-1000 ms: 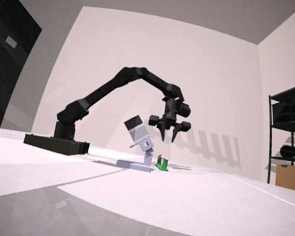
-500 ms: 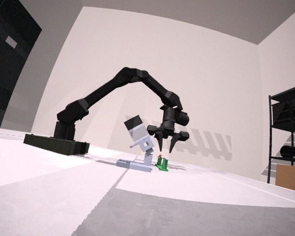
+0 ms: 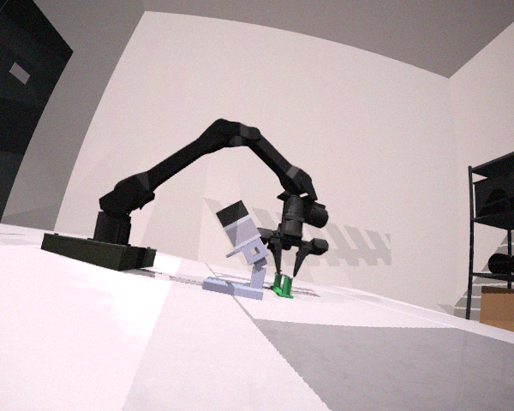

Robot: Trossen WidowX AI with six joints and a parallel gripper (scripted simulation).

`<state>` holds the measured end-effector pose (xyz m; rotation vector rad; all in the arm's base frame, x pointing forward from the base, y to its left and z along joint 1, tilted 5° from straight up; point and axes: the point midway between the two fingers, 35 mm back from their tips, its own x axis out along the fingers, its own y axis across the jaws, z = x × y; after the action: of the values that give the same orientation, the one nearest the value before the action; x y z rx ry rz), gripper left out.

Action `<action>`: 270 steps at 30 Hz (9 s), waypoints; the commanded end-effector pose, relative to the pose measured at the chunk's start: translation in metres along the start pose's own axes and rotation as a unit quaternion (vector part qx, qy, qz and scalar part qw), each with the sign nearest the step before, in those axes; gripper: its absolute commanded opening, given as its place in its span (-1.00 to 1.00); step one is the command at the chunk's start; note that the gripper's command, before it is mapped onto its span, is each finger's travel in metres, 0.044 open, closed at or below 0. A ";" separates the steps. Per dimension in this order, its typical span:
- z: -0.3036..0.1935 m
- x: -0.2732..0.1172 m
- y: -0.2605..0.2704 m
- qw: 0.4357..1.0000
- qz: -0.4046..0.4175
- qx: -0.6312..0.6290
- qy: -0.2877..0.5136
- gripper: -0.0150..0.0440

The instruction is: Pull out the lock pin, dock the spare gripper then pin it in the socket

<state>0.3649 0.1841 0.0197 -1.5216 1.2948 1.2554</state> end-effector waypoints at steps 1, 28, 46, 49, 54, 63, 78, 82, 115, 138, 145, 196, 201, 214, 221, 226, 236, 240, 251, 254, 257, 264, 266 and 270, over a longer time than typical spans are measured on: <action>0.001 0.007 0.002 1.000 0.002 0.001 0.003 0.12; 0.006 0.031 0.004 1.000 0.002 0.001 0.003 -0.46; 0.000 0.007 0.003 1.000 0.002 0.001 0.003 -0.49; -0.002 -0.002 0.003 1.000 0.002 0.001 0.003 -0.49; -0.006 -0.017 0.003 1.000 0.002 0.001 0.003 -0.49; -0.012 -0.036 0.004 1.000 0.002 0.001 0.003 -0.49; -0.009 -0.033 0.013 1.000 0.008 0.001 0.002 -0.49; -0.007 -0.038 0.025 1.000 0.008 0.001 0.002 -0.49; 0.002 -0.030 0.095 1.000 0.012 0.002 -0.001 -0.49; -0.002 -0.005 0.094 1.000 0.014 0.002 -0.003 -0.49; -0.007 -0.003 0.096 1.000 0.012 0.003 -0.003 -0.49; -0.037 0.004 0.094 1.000 0.016 0.002 -0.003 -0.49; -0.040 0.005 0.094 1.000 0.016 0.001 -0.004 -0.49; -0.047 0.007 0.094 1.000 0.017 0.001 -0.004 -0.49; -0.051 0.008 0.094 1.000 0.018 0.001 -0.004 -0.49; -0.054 0.009 0.095 1.000 0.018 0.001 -0.004 -0.49; -0.058 0.010 0.095 1.000 0.019 0.001 -0.004 -0.49; -0.057 0.010 0.095 1.000 0.020 0.002 -0.006 -0.14; -0.056 0.006 0.095 1.000 0.020 0.002 -0.006 0.19; -0.052 -0.001 0.096 1.000 0.022 0.002 -0.006 0.19; -0.050 -0.007 0.098 1.000 0.026 0.001 -0.004 0.19; -0.043 -0.022 0.102 0.999 0.033 -0.003 0.001 0.19; -0.041 -0.026 0.103 0.999 0.034 -0.004 0.002 0.19; -0.037 -0.035 0.104 0.999 0.038 -0.006 0.006 0.19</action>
<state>0.2695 0.1316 0.0599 -1.5050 1.3705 1.3071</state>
